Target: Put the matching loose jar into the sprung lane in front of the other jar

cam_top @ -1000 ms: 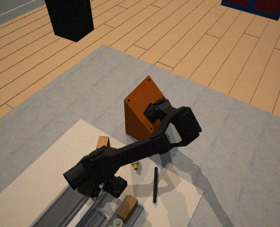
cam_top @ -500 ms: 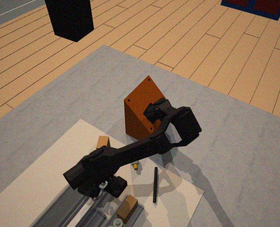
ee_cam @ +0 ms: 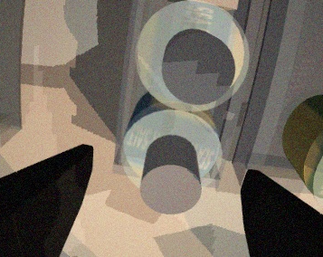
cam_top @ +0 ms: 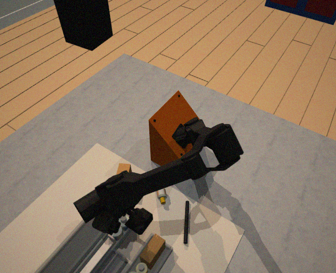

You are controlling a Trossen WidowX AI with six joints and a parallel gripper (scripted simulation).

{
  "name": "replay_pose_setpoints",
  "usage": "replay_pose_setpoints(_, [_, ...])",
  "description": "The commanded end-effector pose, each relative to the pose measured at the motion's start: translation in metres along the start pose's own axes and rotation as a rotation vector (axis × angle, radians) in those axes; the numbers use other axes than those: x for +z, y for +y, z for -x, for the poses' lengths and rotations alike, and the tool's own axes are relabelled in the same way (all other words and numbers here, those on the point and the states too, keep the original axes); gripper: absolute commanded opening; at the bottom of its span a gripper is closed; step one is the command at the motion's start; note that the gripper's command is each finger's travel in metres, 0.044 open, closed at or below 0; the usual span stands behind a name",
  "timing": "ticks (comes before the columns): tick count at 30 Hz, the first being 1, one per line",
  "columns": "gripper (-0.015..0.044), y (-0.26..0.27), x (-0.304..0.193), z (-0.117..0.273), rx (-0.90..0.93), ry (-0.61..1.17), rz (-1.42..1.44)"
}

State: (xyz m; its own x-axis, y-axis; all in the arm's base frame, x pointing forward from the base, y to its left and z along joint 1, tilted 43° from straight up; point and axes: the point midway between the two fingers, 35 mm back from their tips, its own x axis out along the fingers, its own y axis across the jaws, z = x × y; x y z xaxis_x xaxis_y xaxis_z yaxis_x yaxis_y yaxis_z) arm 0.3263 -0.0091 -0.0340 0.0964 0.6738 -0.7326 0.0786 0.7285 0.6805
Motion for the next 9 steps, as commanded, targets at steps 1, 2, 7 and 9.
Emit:
replay_pose_setpoints(1, [0.0276, -0.001, -0.008, 0.002, -0.006, -0.001, 0.004])
replay_pose_setpoints(2, [0.0276, -0.001, -0.011, 0.002, -0.006, -0.001, 0.004])
replay_pose_setpoints(7, [0.0276, -0.001, -0.028, 0.002, -0.006, 0.000, 0.003])
replay_pose_setpoints(9, [0.0276, -0.002, -0.035, 0.003, -0.007, 0.000, 0.003])
